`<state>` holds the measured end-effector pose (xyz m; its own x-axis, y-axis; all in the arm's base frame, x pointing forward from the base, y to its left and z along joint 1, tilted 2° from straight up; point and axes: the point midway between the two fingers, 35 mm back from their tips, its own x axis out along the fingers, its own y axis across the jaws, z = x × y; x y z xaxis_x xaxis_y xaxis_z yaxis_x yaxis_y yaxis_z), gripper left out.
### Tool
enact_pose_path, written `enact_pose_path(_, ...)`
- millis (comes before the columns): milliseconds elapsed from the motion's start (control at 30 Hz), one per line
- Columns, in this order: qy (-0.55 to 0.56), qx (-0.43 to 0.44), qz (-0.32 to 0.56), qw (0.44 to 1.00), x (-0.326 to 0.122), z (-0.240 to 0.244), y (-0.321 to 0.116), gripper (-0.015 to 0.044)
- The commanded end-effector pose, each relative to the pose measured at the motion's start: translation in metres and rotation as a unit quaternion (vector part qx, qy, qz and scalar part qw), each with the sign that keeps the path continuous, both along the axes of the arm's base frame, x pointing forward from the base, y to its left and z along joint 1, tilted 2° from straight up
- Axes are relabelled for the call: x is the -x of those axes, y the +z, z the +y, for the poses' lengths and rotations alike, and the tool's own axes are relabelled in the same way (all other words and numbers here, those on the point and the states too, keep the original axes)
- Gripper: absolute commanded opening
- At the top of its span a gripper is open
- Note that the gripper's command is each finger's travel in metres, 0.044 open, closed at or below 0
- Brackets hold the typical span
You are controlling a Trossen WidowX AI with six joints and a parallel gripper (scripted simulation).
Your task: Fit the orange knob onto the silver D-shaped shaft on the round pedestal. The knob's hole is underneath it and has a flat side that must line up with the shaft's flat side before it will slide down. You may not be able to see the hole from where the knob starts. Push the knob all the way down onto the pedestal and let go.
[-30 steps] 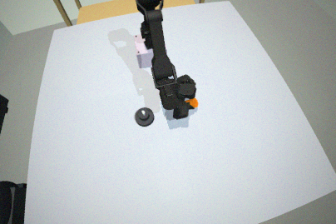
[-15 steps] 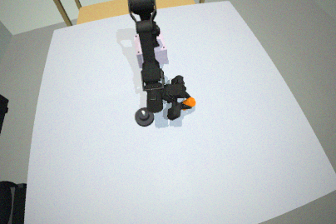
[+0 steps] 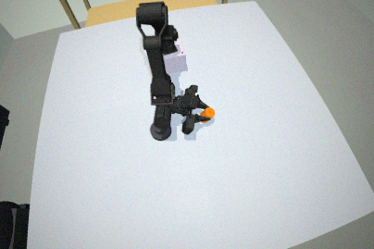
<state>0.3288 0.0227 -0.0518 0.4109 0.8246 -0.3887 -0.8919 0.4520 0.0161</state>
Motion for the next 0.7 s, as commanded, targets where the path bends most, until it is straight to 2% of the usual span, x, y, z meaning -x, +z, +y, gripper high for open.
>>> enact_pose_path(0,0.001,0.009,0.003,1.000,0.0008,-0.0014,0.0005,0.0181)
enact_pose_path(67,0.001,0.010,0.003,1.000,0.0014,-0.0026,0.0006,0.0181)
enact_pose_path(167,0.001,0.004,0.003,1.000,0.0010,-0.0005,0.0002,0.0260)
enact_pose_path(667,0.001,0.004,0.003,1.000,0.0010,-0.0005,0.0002,0.0260)
